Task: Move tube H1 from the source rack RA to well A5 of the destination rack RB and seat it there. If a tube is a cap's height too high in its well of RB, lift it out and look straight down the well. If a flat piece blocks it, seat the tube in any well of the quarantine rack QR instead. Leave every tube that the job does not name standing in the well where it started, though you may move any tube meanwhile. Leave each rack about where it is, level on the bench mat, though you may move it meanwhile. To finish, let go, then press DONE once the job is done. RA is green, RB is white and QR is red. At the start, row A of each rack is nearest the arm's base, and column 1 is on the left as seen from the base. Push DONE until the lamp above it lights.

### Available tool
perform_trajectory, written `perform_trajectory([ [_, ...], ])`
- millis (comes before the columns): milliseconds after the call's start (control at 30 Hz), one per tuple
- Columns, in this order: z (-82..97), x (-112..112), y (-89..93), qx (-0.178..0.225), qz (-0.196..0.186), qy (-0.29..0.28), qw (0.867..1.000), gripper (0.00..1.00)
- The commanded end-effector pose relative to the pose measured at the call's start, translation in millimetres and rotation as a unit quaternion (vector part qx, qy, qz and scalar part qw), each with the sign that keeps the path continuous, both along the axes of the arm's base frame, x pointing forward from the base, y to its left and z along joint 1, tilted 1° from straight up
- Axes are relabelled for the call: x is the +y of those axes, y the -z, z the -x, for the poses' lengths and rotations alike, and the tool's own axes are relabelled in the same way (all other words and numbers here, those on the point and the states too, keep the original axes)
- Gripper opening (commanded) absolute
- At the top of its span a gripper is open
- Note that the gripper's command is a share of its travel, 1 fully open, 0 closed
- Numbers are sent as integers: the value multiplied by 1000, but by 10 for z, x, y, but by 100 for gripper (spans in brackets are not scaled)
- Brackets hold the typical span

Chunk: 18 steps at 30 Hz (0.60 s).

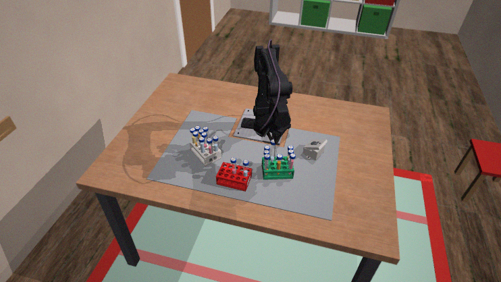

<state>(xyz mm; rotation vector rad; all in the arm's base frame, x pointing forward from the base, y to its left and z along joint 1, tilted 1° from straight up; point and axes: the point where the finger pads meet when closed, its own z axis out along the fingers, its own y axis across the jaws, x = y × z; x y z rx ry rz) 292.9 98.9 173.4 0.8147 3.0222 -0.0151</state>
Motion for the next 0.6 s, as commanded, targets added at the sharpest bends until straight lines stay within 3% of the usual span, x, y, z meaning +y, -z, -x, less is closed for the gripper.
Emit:
perform_trajectory([
  [0, 19, 18, -73, 2, 5, -3, 1000, 0],
  [233, 56, 24, -217, -12, 0, -2, 1000, 0],
  [300, 161, -11, -111, 8, 7, -2, 1000, 0],
  [533, 236, -29, -110, 9, 7, -2, 1000, 0],
  [567, 174, -4, -215, -11, 0, -3, 1000, 0],
])
